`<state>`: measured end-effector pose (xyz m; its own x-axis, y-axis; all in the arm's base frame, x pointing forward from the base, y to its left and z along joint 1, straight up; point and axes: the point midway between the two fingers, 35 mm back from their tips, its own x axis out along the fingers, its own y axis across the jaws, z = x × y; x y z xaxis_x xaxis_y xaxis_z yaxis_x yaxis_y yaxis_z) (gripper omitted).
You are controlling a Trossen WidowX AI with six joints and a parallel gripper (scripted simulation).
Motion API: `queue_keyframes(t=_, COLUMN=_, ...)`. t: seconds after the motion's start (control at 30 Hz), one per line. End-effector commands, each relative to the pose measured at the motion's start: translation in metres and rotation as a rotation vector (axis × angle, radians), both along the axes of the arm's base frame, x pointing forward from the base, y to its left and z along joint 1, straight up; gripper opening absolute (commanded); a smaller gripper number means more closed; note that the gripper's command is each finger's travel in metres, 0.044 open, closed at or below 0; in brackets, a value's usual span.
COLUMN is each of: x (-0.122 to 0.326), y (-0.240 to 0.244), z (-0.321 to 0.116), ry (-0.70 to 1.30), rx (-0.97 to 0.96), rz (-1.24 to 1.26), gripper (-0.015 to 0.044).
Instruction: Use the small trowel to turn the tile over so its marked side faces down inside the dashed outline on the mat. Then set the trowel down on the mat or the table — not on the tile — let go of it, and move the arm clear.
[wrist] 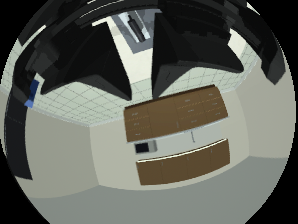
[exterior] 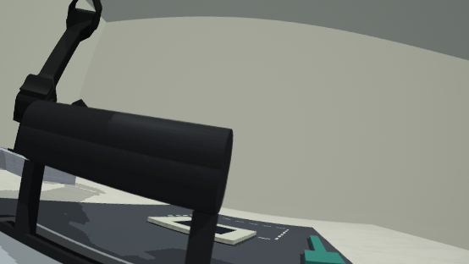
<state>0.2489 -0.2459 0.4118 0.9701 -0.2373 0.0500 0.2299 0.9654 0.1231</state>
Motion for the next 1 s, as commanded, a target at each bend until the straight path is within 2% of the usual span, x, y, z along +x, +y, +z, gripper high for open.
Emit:
queue_keyframes(t=0.0, x=0.005, y=-0.006, z=-0.003, ry=0.019, rx=0.014, rz=-0.010, gripper=0.0205)
queue_keyframes(t=0.1, x=0.016, y=-0.018, z=-0.010, ry=0.063, rx=0.042, rz=-0.027, gripper=0.0270)
queue_keyframes(t=0.57, x=0.066, y=-0.057, z=-0.060, ry=0.324, rx=0.145, rz=-0.076, gripper=0.0270)
queue_keyframes(t=0.97, x=0.105, y=-0.067, z=-0.121, ry=0.615, rx=0.185, rz=-0.064, gripper=0.0270)
